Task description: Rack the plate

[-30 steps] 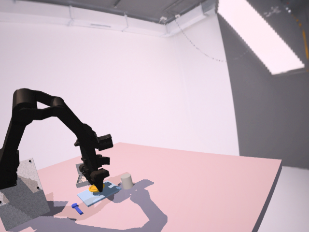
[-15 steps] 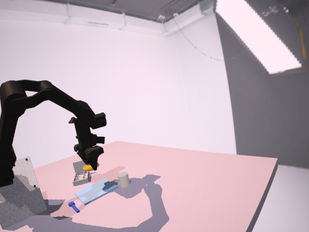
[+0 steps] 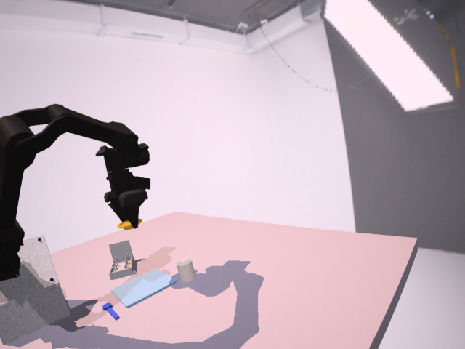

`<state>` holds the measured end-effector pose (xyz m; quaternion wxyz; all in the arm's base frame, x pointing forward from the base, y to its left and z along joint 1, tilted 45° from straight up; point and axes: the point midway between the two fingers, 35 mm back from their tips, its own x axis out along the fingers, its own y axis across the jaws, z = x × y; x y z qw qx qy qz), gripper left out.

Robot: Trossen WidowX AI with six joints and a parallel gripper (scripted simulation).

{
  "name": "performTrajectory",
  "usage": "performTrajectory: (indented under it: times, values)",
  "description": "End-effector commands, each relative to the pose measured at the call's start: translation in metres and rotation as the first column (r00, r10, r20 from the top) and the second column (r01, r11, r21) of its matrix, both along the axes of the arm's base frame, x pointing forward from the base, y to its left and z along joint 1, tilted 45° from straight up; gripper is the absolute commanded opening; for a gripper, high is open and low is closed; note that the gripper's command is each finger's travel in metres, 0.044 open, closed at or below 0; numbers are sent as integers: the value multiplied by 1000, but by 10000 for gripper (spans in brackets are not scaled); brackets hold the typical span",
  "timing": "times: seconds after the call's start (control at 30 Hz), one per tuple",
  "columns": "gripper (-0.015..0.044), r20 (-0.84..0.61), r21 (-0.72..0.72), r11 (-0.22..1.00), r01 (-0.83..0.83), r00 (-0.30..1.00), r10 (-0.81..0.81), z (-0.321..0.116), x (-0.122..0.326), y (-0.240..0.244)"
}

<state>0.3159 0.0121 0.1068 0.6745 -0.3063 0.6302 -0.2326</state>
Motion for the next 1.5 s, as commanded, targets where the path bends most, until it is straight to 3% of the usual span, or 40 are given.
performTrajectory:
  times: [0.0,0.33,0.67,1.07,1.47]
  values:
    - [0,3,3,1000,3,1000,-3,5,0,4]
    - [0,-222,0,974,-227,949,221,-4,-4,13]
    - [0,-445,54,889,-454,787,428,-13,-10,22]
    - [0,-649,186,725,-663,471,597,-24,-17,32]
    - [0,-755,370,520,-770,77,651,-34,-24,41]
